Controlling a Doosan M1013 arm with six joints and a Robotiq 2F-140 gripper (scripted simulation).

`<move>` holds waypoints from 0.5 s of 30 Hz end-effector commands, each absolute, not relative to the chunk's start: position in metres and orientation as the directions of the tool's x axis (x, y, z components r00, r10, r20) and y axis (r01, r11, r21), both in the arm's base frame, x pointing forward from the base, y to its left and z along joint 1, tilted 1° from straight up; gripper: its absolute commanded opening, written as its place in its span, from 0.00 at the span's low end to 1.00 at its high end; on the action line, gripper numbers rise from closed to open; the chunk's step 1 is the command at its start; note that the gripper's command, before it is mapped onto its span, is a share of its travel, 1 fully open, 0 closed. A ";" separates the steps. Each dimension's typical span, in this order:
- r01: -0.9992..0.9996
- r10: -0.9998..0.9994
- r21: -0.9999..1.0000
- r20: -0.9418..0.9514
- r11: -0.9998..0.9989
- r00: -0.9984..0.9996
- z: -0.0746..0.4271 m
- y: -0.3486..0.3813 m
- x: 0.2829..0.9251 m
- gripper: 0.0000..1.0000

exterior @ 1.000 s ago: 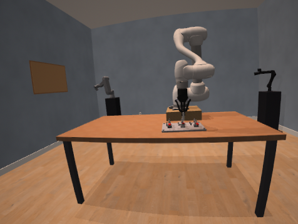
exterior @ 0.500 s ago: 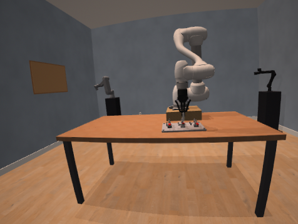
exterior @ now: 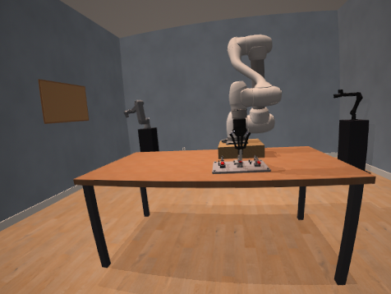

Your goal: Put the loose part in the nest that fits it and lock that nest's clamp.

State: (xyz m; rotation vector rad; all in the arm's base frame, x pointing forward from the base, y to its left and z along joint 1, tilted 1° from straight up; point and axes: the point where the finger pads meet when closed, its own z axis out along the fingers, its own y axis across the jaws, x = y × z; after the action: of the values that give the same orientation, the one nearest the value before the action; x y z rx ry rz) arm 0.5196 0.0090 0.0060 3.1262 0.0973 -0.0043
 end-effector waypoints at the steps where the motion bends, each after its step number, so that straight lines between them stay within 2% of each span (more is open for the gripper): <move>1: 0.062 0.062 0.014 -0.003 -0.998 0.998 0.006 0.009 0.520 0.10; 15: 0.062 0.062 0.014 -0.003 -0.998 0.998 0.005 0.009 0.520 0.10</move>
State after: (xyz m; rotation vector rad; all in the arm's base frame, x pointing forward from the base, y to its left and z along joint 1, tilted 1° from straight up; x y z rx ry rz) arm 0.5196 0.0090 0.0054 3.1262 0.0973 -0.0043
